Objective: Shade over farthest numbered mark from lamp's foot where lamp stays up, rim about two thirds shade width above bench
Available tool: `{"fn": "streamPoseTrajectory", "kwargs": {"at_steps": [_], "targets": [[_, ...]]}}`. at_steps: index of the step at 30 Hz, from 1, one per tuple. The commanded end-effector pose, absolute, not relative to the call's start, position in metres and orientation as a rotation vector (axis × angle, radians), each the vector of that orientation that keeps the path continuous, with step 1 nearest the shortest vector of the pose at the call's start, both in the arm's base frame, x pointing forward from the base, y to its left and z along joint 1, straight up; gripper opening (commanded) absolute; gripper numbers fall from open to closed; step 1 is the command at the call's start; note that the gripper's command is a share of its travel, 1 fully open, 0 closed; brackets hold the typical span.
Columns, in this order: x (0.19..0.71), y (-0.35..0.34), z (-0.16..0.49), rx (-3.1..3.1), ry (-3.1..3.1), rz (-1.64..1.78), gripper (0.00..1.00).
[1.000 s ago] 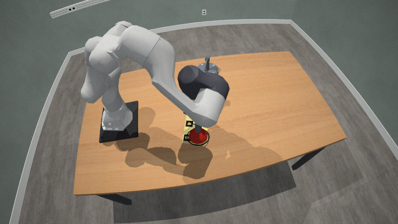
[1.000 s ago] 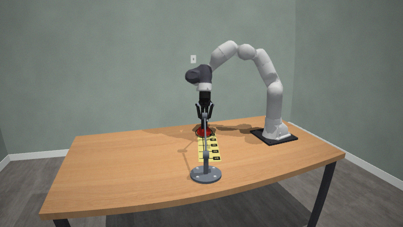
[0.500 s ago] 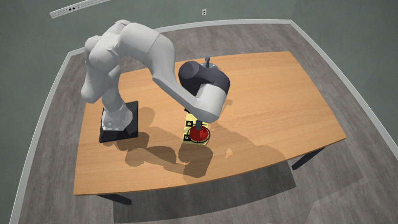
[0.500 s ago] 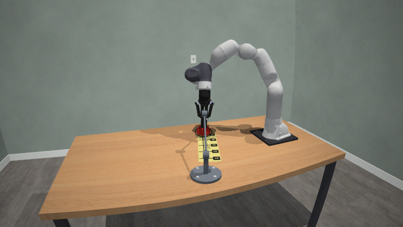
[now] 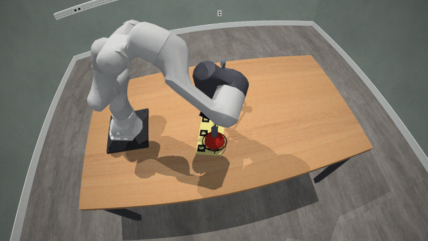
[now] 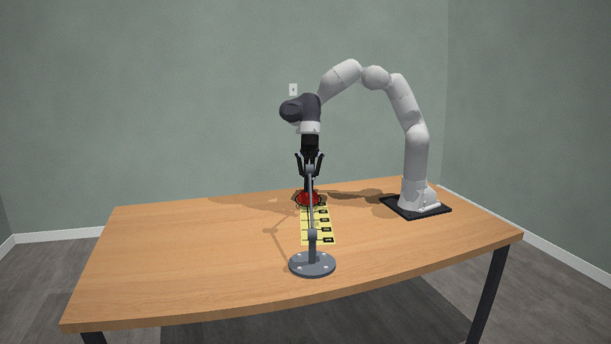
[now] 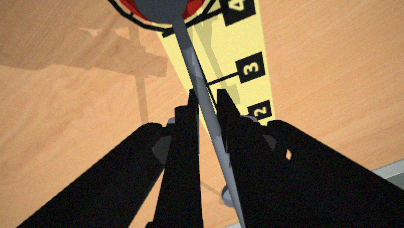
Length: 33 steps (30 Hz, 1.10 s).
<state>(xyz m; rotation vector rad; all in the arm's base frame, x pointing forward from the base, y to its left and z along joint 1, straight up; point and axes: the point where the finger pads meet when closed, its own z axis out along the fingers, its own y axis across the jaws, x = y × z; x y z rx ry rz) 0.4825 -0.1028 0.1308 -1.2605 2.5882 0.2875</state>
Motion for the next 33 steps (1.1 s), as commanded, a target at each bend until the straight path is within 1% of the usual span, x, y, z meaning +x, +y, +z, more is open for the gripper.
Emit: {"fn": "streamPoseTrajectory", "kwargs": {"at_steps": [1,33], "targets": [[0.485,-0.094,0.138,-1.468,2.453,0.289,0.1],[0.497,-0.066,0.162,-1.592,2.364,0.294,0.1]]}}
